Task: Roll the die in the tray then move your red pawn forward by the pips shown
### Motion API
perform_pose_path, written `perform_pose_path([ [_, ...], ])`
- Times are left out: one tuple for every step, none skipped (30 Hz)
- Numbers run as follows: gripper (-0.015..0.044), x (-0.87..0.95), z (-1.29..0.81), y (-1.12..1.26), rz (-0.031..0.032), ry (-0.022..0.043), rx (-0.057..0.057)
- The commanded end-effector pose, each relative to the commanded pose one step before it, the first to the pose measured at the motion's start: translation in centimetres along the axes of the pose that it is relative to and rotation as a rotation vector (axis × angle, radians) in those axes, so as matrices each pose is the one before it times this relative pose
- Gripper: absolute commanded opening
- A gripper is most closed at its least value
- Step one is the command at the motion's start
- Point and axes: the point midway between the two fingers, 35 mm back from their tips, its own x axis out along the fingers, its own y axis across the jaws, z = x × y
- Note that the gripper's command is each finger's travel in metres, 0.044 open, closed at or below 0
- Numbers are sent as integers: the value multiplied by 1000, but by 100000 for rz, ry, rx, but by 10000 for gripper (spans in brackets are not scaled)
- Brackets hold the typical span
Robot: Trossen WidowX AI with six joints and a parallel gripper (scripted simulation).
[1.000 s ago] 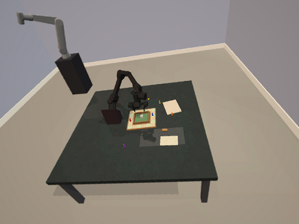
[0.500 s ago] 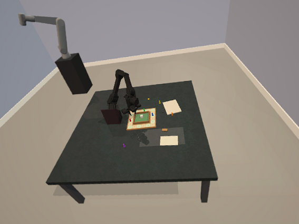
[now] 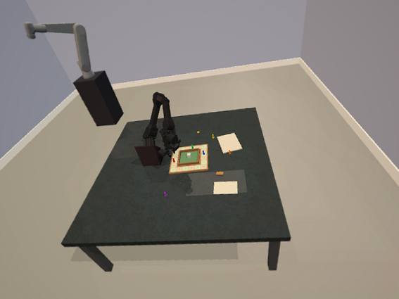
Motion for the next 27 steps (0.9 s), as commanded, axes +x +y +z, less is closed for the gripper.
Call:
perform_pose_path([
  [200, 122, -56, -157, -275, -45, -1329],
  [200, 257, 6, 1, 1, -4, 4],
  [200, 424, 0, 3, 14, 5, 2],
  [200, 419, -12, 5, 31, 21, -3],
  [200, 249, -13, 4, 26, 20, -4],
  [200, 83, -5, 1, 10, 8, -2],
  [200, 0, 0, 0, 0, 0, 0],
  [200, 26, 3, -1, -5, -4, 2],
  [200, 79, 10, -2, -14, -13, 6],
  [200, 132, 15, -3, -22, -20, 9],
  [200, 162, 17, -4, -24, -22, 10],
  [200, 161, 15, -3, -21, -20, 10],
  [200, 161, 13, -3, -18, -18, 9],
  [200, 160, 11, -2, -15, -16, 8],
  [200, 160, 9, -2, -12, -13, 7],
  [200, 159, 8, -1, -9, -11, 6],
  [200, 158, 6, -1, -6, -8, 5],
  [200, 166, 4, -1, -4, -6, 5],
  [200, 166, 2, 0, 0, -3, 4],
  [200, 165, 0, 0, 3, -1, 3],
  [200, 164, -2, 1, 6, 2, 2],
  [200, 164, -4, 1, 9, 5, 1],
  [200, 163, -6, 1, 12, 8, 1],
  [200, 162, -8, 2, 15, 11, 0],
  [200, 161, -10, 2, 18, 14, -1],
  [200, 160, -11, 2, 21, 17, -2],
  [200, 159, -13, 3, 23, 20, -2],
])
